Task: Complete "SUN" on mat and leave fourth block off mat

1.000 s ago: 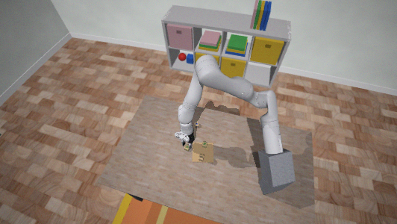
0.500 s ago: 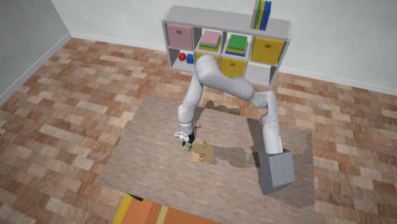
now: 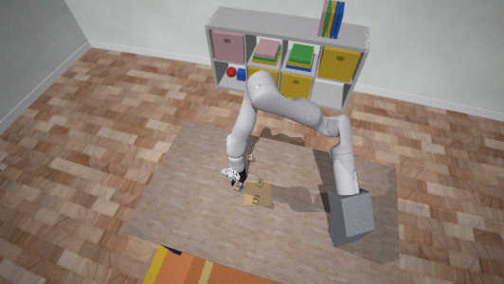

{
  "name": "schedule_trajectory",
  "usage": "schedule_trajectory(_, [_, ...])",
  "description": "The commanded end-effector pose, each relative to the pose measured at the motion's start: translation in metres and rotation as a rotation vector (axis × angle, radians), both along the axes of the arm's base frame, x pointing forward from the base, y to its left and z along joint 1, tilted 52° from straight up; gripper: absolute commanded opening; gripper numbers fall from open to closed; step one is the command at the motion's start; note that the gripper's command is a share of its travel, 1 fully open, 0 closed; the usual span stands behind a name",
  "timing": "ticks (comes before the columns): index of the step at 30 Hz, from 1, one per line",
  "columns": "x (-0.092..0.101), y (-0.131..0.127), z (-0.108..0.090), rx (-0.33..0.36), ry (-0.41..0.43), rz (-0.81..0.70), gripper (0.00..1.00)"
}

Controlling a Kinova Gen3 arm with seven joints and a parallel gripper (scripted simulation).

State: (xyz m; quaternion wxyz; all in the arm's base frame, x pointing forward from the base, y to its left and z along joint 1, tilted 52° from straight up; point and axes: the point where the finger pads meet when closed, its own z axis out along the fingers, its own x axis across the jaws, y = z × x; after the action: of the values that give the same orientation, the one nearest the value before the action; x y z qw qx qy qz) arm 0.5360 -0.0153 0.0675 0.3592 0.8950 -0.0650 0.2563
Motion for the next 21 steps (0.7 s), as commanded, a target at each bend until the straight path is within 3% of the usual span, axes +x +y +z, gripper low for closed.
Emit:
schedule_trajectory(1, [0.002, -0.006, -0.003, -0.002, 0.001, -0.005, 0.87])
schedule_trajectory(21, [0.011, -0.022, -0.018, -0.002, 0.001, -0.005, 0.87])
